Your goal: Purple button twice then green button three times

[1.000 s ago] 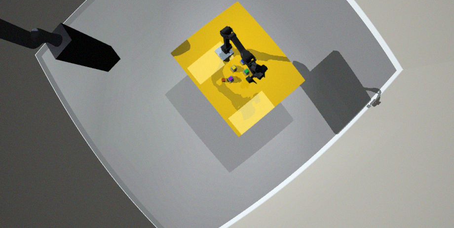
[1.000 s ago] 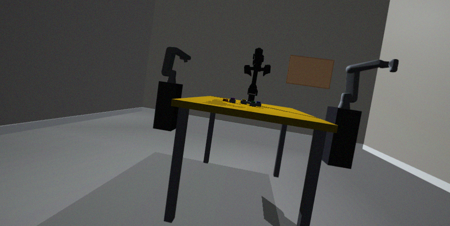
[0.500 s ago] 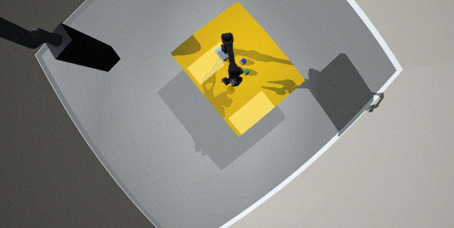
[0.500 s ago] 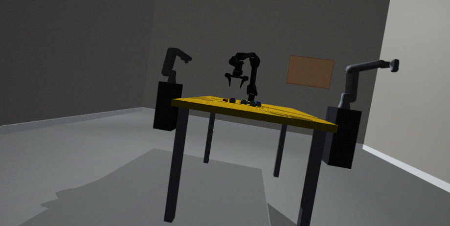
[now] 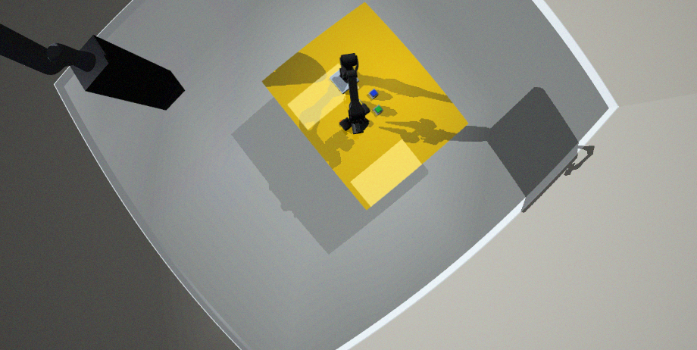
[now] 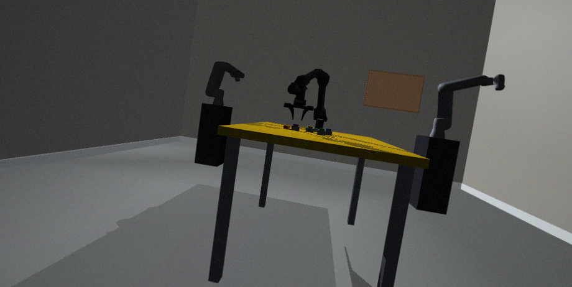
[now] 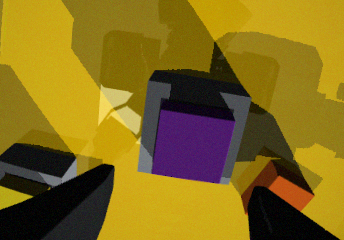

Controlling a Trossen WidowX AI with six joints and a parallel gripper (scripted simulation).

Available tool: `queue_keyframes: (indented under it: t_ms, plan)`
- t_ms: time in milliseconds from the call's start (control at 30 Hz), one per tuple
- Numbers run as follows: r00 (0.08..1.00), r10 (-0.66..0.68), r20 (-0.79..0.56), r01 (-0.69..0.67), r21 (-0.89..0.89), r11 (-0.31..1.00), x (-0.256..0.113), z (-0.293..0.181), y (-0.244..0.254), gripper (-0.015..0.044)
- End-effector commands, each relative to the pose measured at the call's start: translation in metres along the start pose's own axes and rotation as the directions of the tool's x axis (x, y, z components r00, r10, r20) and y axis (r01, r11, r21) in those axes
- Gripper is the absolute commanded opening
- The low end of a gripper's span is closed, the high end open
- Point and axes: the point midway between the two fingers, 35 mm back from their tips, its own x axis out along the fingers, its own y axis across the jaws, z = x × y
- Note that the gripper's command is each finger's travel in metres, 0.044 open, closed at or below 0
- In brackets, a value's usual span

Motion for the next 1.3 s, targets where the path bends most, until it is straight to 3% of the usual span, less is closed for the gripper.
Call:
queue_keyframes:
  t_ms: [0, 100, 1267]
  plan:
    - [1.000, -0.013, 0.016, 0.013, -0.006, 1.000, 0.002, 0.002, -0.002, 0.0085]
    - [1.000, -0.013, 0.016, 0.013, -0.006, 1.000, 0.002, 0.002, -0.002, 0.0020]
    - [1.000, -0.013, 0.016, 0.013, -0.006, 1.000, 0.036, 0.002, -0.002, 0.0020]
